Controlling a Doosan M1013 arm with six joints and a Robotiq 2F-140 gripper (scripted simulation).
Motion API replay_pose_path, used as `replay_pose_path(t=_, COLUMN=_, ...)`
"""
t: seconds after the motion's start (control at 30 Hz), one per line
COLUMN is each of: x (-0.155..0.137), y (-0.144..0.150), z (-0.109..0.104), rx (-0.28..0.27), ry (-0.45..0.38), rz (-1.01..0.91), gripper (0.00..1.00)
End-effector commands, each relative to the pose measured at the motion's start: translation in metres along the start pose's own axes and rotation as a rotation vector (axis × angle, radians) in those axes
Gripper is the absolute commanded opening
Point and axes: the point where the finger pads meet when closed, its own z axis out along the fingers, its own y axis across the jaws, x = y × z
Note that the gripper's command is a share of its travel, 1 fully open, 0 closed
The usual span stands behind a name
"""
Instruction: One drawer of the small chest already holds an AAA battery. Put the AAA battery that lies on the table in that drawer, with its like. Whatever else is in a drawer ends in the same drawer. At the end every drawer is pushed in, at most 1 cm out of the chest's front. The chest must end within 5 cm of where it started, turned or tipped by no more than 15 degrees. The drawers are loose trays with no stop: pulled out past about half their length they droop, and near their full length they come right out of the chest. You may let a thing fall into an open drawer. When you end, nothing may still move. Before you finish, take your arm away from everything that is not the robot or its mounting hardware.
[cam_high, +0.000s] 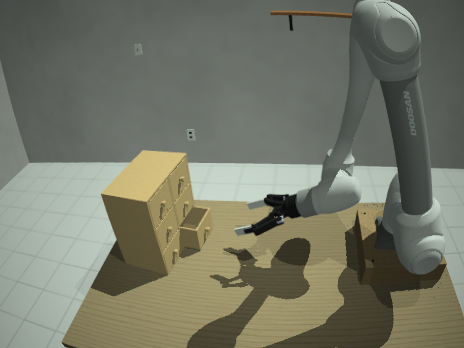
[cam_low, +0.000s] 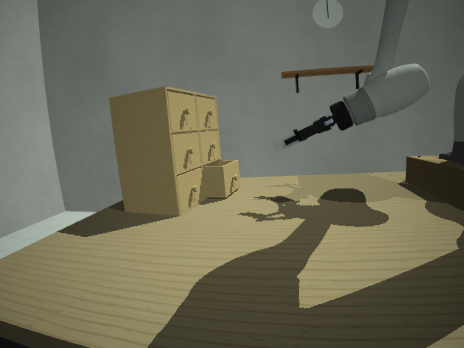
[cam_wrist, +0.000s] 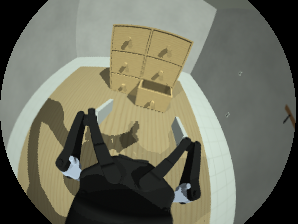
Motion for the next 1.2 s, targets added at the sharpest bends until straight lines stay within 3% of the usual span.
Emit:
replay_pose_path(t=0.0, x=0.004, y=0.001, z=0.001, rx=-0.004, ry=-0.026, rz=-0.002, gripper=1.00)
replay_pose_path(t=0.4, x=0.007, y=0.001, z=-0.001, rx=-0.004, ry=-0.134, rz=-0.002, gripper=1.00)
replay_pose_path(t=0.83, x=0.014, y=0.002, z=-0.004, rx=-0.007, ry=-0.366, rz=-0.002, gripper=1.00)
replay_pose_path(t=1.17, x=0.016, y=0.001, z=-0.005, rx=-0.005, ry=-0.438, rz=-0.001, gripper=1.00)
